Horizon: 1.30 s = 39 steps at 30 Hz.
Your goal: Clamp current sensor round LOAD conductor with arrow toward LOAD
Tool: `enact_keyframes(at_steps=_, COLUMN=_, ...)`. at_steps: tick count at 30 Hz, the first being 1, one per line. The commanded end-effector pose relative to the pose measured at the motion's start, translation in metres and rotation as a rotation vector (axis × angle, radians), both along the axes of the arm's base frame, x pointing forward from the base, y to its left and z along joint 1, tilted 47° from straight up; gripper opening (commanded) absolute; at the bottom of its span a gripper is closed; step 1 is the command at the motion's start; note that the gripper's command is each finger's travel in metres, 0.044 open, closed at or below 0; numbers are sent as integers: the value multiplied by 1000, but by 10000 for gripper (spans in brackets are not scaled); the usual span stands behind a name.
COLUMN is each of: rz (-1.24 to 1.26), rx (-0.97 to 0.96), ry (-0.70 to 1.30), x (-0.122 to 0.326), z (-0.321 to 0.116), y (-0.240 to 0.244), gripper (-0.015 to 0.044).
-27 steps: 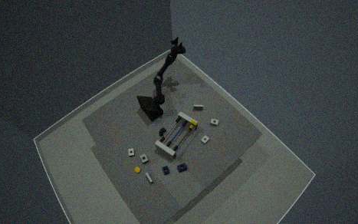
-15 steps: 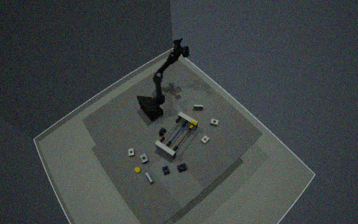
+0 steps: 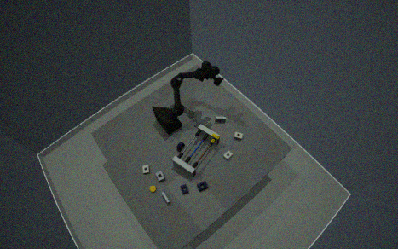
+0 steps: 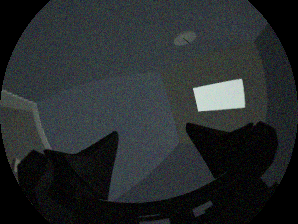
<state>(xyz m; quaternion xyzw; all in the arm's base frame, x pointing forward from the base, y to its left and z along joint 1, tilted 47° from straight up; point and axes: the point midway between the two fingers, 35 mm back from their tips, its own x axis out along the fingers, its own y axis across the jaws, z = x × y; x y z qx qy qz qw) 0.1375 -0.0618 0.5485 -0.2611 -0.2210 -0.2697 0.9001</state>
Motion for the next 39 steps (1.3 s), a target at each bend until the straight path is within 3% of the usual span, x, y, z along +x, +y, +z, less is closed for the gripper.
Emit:
enact_keyframes(at_steps=1, rz=140, rx=98, ry=80, x=55, z=-39, y=3, gripper=440)
enact_keyframes(at_steps=8, rz=385, rx=310, ry=238, x=135, z=-129, y=26, gripper=440)
enact_keyframes(at_steps=14, rz=554, rx=503, ry=392, x=175, z=-216, y=58, gripper=440)
enact_keyframes(at_steps=20, rz=572, rx=523, ry=426, x=180, z=-228, y=62, gripper=440)
enact_keyframes(at_steps=27, rz=707, rx=539, ry=997, x=206, z=-310, y=72, gripper=440)
enact_keyframes(at_steps=33, rz=1000, rx=785, ry=1366, x=191, z=-353, y=78, gripper=440)
enact_keyframes(at_steps=36, rz=1173, rx=987, ry=1416, x=184, z=-351, y=78, gripper=440)
enact_keyframes(at_steps=39, rz=1213, rx=1040, ry=1414, x=183, z=-349, y=76, gripper=440)
